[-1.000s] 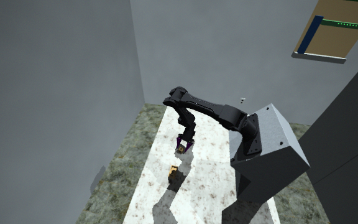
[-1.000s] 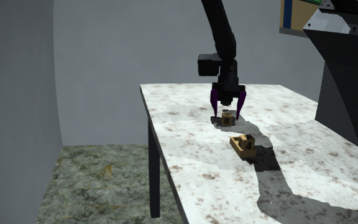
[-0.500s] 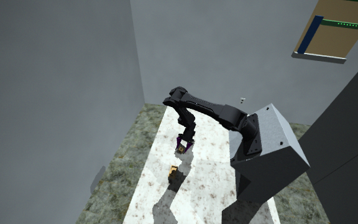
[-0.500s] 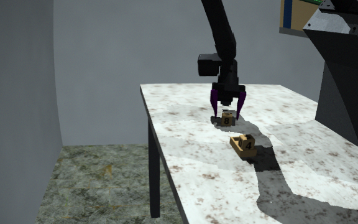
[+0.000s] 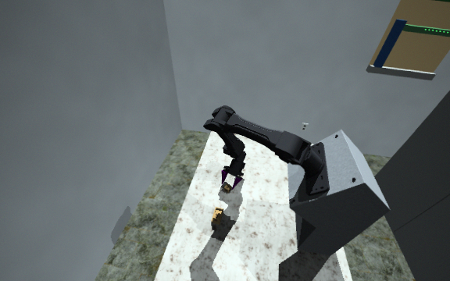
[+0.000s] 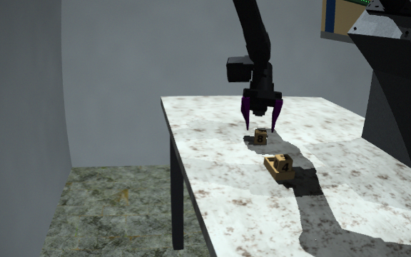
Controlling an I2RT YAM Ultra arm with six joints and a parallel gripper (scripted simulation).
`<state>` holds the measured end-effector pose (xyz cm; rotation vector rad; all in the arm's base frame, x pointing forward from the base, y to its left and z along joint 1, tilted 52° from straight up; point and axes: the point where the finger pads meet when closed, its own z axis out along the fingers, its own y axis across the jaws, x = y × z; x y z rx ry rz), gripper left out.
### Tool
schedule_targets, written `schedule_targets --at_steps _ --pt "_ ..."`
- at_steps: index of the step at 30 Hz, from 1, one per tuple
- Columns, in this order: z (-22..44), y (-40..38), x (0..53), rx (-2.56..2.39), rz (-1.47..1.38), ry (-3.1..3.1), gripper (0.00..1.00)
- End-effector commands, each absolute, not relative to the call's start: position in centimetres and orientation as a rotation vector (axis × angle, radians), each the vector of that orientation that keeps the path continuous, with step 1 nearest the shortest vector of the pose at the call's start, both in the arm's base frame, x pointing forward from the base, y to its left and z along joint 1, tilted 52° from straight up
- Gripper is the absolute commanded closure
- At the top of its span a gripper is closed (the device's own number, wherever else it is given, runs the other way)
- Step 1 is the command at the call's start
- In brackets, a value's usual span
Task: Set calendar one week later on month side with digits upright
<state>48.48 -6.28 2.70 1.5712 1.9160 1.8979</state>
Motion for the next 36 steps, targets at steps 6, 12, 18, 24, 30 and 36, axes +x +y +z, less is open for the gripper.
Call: schedule_targets --at_steps 6,12,18,24,30,36 --pt "4.1 -6.9 46.7 1.577 1.904 1.908 0.36" --pt "5.3 -7.0 45.2 1.577 1.903 1.908 0.36" --pt "5.9 -7.1 44.3 1.577 1.903 1.908 0.36" --pt "6.0 -7.1 44.2 1.577 1.903 1.908 0.36" --pt "5.9 -7.0 44.2 1.613 1.833 1.902 0.36" --pt "6.0 -6.9 44.1 1.711 1.633 1.822 0.36"
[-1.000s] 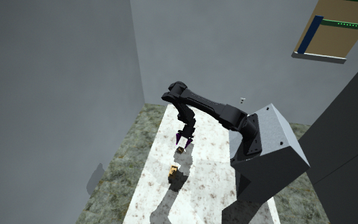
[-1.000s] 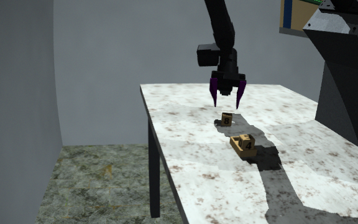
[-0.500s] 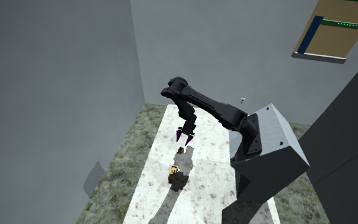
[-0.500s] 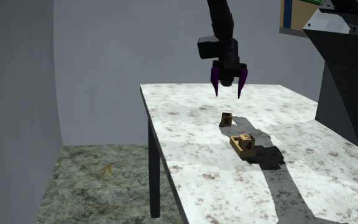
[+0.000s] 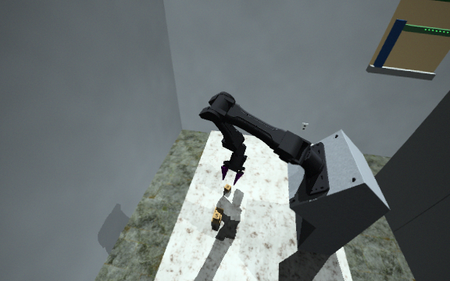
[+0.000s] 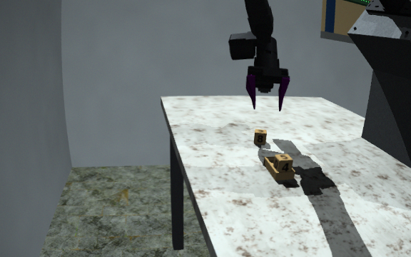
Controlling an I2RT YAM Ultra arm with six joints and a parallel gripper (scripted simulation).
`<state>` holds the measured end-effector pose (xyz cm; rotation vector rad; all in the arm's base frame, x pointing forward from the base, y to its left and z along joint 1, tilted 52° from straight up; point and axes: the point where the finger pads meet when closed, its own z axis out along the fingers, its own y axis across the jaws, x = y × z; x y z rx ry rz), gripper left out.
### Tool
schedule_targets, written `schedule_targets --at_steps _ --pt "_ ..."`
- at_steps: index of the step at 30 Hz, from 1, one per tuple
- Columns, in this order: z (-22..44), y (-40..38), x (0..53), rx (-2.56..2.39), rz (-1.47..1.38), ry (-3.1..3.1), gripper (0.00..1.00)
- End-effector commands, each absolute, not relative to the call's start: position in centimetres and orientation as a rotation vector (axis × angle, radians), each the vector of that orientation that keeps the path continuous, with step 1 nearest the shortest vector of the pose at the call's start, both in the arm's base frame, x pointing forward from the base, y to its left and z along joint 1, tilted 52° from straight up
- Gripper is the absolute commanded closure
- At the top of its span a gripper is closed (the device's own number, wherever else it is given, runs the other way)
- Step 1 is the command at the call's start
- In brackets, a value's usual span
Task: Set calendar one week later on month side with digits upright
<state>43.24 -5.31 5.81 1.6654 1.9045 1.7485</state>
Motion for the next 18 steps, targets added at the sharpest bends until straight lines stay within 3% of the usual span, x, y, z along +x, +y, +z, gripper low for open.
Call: schedule_targets --at_steps 1,9,18 --pt "6.07 -6.9 44.14 1.719 1.616 1.811 0.36" --pt "6.1 -6.88 44.15 1.734 1.583 1.795 0.36" --pt "6.21 -6.68 44.11 1.831 1.319 1.683 0.36"
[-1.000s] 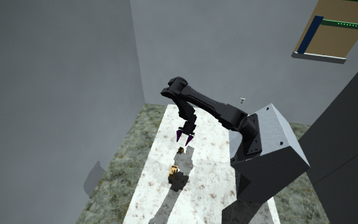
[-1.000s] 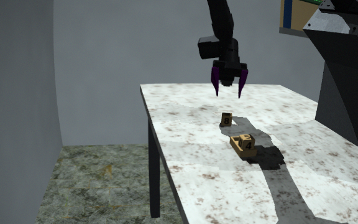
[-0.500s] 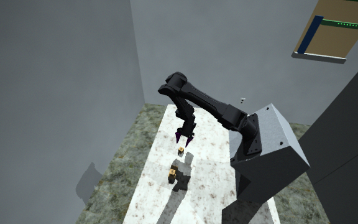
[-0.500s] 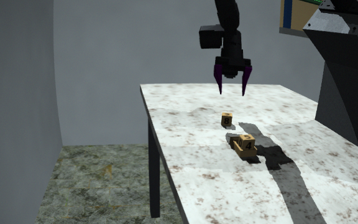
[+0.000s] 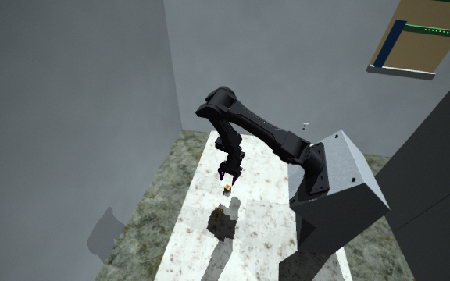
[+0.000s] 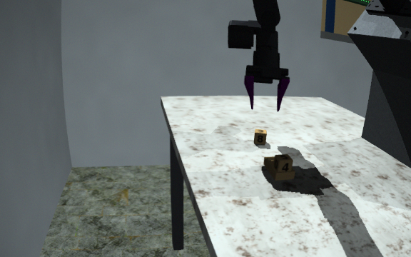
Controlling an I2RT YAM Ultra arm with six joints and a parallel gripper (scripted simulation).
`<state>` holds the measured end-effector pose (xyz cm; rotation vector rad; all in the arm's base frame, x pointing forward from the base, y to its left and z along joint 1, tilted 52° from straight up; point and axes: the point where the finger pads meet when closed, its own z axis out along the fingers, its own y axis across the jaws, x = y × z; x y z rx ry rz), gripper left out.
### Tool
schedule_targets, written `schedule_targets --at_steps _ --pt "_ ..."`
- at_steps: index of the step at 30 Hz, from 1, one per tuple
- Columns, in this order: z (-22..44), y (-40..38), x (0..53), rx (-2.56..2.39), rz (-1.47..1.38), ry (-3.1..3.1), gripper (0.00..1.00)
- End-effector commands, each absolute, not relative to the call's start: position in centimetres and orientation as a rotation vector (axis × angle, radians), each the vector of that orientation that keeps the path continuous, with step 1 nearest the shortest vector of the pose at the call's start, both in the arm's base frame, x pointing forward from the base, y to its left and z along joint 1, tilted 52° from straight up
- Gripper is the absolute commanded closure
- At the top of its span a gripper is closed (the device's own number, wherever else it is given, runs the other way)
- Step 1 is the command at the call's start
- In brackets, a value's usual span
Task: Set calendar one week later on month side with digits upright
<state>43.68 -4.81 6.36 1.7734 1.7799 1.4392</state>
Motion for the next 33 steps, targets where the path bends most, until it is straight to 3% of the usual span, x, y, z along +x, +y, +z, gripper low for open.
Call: schedule_targets --at_steps 1,23,24,33 --pt "6.23 -6.69 44.1 1.834 1.309 1.677 0.36" --pt "6.34 -6.44 44.09 1.912 1.012 1.534 0.36" --pt "6.34 -6.44 44.09 1.912 1.012 1.534 0.0" --pt "6.34 -6.44 44.09 1.912 1.012 1.534 0.0"
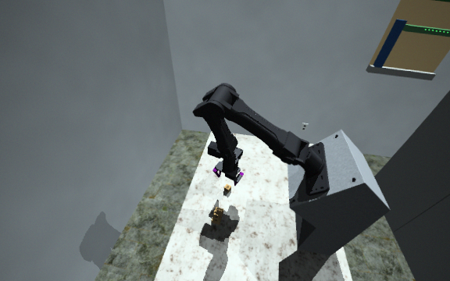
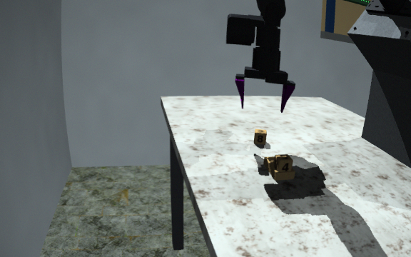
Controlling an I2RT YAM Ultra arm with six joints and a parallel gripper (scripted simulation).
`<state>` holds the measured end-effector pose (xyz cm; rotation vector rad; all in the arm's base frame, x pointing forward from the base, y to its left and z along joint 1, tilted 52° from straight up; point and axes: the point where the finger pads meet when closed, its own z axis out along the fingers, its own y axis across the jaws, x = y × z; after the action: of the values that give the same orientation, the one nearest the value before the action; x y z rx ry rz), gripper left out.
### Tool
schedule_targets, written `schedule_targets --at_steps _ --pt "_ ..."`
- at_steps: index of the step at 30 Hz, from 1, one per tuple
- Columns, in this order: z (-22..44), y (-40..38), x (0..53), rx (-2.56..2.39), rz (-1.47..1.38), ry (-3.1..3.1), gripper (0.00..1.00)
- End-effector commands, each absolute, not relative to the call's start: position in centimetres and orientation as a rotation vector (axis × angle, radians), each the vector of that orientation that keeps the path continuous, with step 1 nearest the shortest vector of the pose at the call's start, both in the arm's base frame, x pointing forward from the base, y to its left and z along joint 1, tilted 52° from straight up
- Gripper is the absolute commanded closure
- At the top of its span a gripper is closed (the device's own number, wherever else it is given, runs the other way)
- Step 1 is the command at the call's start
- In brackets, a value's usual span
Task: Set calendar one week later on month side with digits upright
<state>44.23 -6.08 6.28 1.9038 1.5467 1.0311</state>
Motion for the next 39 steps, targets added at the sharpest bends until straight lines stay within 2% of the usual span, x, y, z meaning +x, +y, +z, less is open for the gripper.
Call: schedule_targets --at_steps 1,21,39 --pt "6.34 -6.44 44.09 1.912 1.012 1.534 0.0" --pt "6.35 -6.44 44.08 1.771 0.949 1.646 0.0" --pt "6.39 -6.47 44.02 1.147 0.659 2.005 0.0"
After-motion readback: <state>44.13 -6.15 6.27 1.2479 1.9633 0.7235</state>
